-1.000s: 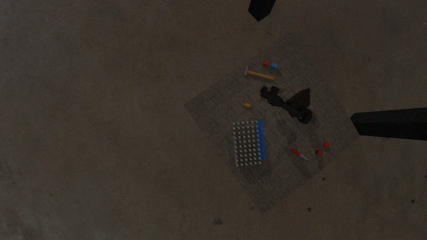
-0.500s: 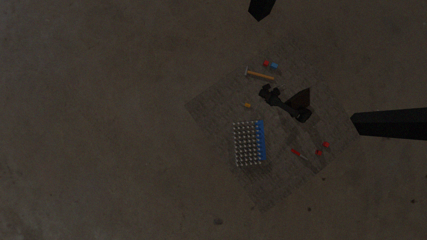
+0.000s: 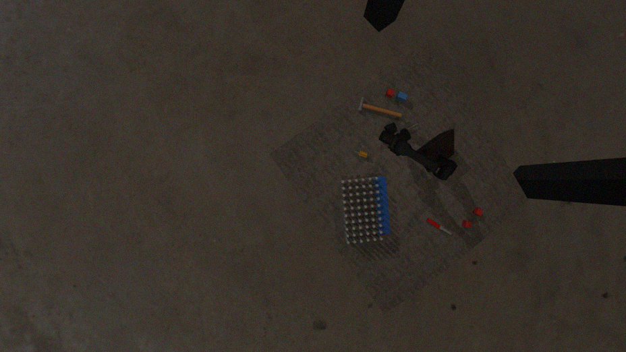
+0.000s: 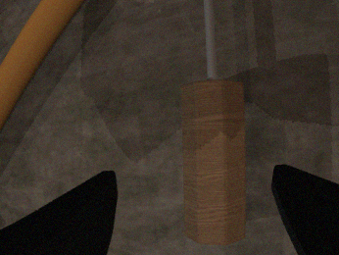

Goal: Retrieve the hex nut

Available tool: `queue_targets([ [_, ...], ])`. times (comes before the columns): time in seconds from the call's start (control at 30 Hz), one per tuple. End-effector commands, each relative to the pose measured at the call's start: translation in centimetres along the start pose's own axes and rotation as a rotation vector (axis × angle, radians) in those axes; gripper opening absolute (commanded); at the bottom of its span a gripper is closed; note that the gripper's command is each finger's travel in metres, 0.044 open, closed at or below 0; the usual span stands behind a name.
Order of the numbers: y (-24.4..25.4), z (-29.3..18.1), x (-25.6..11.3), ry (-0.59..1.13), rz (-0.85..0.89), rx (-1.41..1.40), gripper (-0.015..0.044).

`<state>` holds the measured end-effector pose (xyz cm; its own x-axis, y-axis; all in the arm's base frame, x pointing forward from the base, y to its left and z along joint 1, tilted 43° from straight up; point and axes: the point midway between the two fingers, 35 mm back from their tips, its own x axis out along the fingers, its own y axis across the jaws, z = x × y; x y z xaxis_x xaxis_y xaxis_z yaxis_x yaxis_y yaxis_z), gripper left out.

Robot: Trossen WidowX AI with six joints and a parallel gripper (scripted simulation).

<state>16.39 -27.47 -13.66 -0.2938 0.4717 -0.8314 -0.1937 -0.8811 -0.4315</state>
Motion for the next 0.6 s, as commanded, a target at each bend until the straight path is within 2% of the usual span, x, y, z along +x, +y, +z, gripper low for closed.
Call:
queue_targets([
  [0.0, -0.1, -0.1, 0.4, -0.004, 0.003, 0.005, 0.028],
  [0.57, -0.8, -1.2, 2.9, -0.003, 0.003, 0.004, 0.028],
])
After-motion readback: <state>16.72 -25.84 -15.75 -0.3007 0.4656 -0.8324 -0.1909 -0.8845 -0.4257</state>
